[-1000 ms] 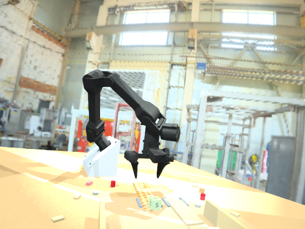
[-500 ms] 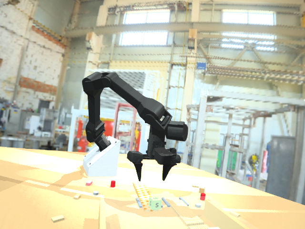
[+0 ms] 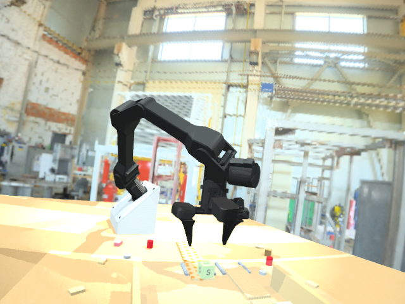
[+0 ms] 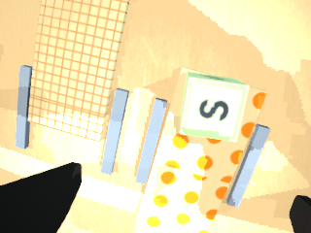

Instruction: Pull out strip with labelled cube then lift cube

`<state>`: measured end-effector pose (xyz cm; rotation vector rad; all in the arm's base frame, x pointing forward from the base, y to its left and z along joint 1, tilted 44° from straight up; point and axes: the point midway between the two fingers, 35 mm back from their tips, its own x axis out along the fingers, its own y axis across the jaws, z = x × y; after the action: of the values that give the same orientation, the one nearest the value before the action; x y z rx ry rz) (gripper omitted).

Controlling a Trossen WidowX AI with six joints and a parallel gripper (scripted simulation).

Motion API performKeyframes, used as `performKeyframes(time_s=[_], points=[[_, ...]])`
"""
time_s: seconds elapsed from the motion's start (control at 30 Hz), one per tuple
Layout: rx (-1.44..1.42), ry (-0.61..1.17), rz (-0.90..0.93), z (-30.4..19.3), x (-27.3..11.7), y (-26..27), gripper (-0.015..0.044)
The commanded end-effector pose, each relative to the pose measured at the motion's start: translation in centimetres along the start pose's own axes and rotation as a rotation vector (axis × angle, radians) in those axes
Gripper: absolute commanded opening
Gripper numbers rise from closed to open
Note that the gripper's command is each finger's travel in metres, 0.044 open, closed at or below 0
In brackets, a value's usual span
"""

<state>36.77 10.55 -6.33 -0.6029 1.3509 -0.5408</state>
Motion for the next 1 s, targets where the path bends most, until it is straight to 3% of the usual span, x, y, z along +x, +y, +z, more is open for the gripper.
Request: performKeyframes(time_s=[0.0,0.17,0.4,0.97], points=[[0.0,0.004,-0.006,1.5,0.2,-0.6,0.044],[0.0,0.003,-0.007,2.6,0.3,-1.0,0.044],[0.0,0.003,-0.007,2.7,1.2,-1.0,0.0256],[0.0,0.003,-0.008,2.8,4.0,-1.0,0.025]])
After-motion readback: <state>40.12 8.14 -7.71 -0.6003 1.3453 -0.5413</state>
